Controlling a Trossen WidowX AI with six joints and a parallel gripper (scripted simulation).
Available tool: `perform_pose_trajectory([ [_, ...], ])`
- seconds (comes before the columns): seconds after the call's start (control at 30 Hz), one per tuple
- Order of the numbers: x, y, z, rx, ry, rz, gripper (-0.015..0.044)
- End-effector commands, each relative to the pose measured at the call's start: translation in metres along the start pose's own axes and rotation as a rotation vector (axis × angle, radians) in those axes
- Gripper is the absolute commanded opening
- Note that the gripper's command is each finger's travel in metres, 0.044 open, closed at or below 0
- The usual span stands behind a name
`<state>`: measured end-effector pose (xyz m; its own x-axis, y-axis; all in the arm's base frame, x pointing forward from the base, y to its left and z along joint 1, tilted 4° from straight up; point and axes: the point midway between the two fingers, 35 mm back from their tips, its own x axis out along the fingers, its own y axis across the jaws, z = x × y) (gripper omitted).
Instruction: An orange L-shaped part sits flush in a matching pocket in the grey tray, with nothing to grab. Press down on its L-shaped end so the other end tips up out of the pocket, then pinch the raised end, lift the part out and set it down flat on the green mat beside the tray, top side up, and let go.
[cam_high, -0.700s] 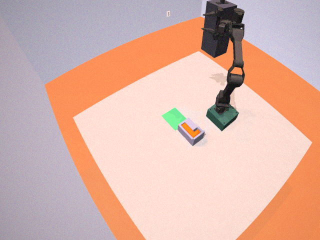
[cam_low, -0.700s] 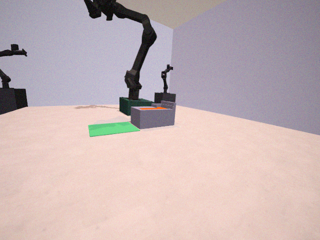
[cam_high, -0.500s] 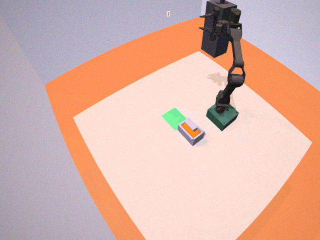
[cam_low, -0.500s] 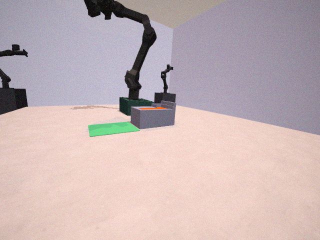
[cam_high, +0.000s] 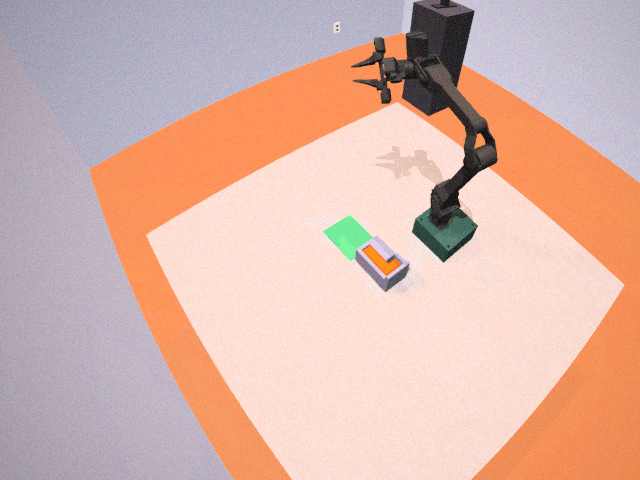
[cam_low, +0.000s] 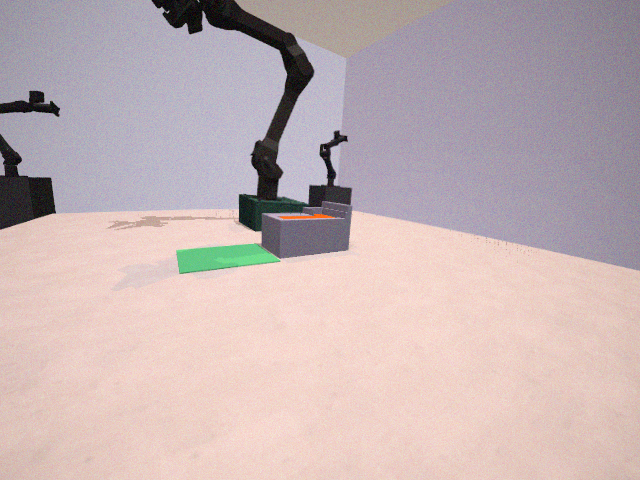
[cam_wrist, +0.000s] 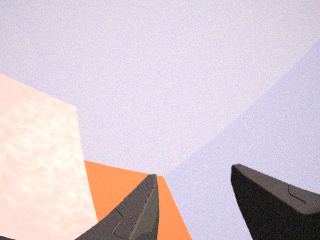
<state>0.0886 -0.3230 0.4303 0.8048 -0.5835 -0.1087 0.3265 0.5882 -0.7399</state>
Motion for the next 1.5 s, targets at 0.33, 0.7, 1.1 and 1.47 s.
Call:
perform_pose_trajectory([
  [0.33, 0.103, 0.189, 0.049, 0.486, 0.112, 0.523, 0.0180],
  [0.7, 0.079, 0.361, 0.090, 0.602, 0.491, 0.915, 0.0180],
  [1.1, -0.031, 0.487, 0.093, 0.313, 0.937, 1.050, 0.0180],
  [1.47, -0.055, 0.503, 0.086, 0.217, 0.998, 1.028, 0.0180],
])
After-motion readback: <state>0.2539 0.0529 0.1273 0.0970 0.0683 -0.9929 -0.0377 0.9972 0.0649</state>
